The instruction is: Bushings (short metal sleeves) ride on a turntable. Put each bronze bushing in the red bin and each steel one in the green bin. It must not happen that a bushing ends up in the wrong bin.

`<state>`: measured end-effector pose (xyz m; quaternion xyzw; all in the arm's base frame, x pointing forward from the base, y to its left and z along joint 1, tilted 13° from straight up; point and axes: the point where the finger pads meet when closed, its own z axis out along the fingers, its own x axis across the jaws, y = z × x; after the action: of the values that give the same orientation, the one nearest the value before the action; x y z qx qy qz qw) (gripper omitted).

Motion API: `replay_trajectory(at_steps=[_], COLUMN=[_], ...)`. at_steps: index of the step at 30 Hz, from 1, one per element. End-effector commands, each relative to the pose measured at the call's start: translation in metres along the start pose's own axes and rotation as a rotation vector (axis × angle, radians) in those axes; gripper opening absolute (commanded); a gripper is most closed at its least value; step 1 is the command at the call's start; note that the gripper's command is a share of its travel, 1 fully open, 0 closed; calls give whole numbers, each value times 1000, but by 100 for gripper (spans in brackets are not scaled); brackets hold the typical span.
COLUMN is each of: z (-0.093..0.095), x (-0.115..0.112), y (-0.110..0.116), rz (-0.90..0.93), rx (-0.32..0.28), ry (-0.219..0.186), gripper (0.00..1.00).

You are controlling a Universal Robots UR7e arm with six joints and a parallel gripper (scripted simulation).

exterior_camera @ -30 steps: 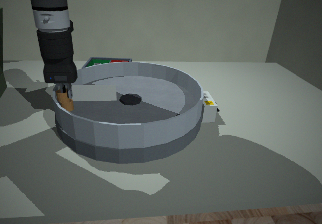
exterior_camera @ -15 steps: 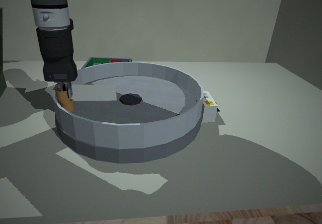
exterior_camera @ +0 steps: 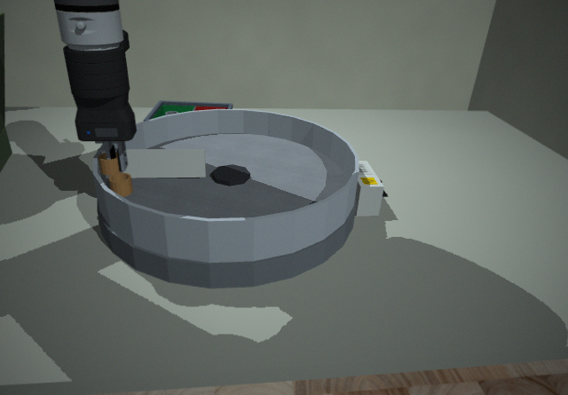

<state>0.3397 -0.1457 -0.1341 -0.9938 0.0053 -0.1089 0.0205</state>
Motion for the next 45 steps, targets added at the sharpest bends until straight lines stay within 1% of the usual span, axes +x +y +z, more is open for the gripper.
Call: replay_trajectory(at_steps=[1,13,20,25,28,33,38,43,45], z=[-1,-6,-6,-30,-30,-55,-55,-79,-79], x=[0,0,0,0,0,0,0,0,0], y=[0,0,0,0,0,0,0,0,0], rz=[0,0,0,0,0,0,0,0,0], rx=[-1,-1,-1,-1,-1,-1,-1,-1,-1], ry=[1,1,1,1,1,1,1,1,1], gripper=[0,0,0,0,0,0,0,0,0])
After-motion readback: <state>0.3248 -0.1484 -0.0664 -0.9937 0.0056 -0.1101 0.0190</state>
